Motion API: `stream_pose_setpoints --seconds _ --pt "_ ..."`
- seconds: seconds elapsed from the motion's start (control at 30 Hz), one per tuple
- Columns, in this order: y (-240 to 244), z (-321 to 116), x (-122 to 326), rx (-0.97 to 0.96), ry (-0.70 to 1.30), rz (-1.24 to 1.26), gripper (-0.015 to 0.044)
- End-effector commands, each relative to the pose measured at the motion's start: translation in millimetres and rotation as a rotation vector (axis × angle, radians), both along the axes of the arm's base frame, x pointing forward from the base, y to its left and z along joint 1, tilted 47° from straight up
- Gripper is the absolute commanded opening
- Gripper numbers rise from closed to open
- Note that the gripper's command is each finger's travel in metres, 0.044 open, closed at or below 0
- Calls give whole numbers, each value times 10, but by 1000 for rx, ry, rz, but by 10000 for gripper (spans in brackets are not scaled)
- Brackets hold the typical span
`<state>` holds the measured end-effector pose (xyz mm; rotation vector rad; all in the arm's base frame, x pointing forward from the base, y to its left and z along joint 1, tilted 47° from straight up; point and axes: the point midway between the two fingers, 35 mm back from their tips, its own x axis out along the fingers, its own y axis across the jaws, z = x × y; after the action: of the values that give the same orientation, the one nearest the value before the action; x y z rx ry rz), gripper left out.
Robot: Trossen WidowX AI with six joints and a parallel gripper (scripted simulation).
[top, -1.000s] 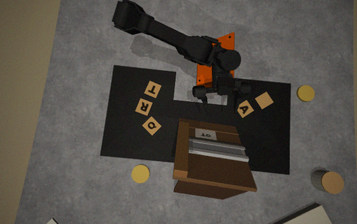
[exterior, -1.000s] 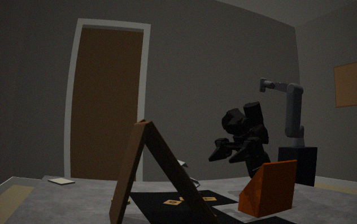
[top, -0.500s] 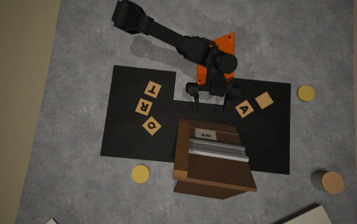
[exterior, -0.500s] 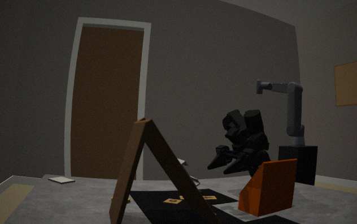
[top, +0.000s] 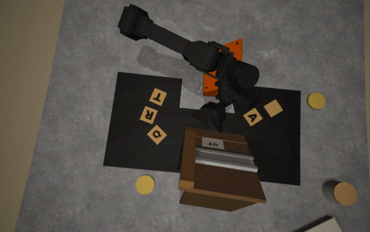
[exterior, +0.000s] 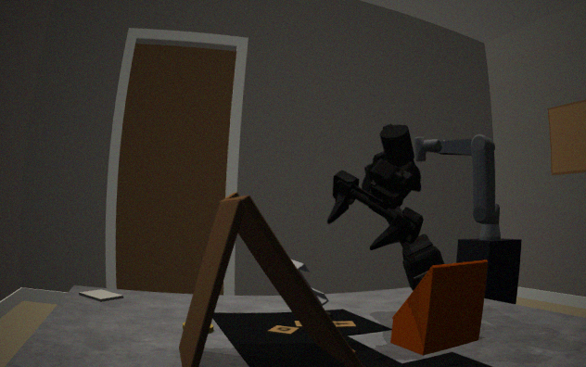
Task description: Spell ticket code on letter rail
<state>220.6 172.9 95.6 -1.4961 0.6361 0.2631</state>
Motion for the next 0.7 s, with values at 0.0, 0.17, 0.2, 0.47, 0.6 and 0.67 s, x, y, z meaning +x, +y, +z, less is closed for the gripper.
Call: stream_pose_setpoints --seconds 0.0,0.17,0.2,0.47,0.6,0.67 --pt "184 226 17 -218 173 142 440" --pt "309 556 -20 -435 367 318 440" --pt "322 627 -34 -475 406 355 440" --pt "335 731 -60 -532 463 409 440" --pt "335 731 -60 -532 463 409 440" --pt "335 731 -60 -532 463 409 440"
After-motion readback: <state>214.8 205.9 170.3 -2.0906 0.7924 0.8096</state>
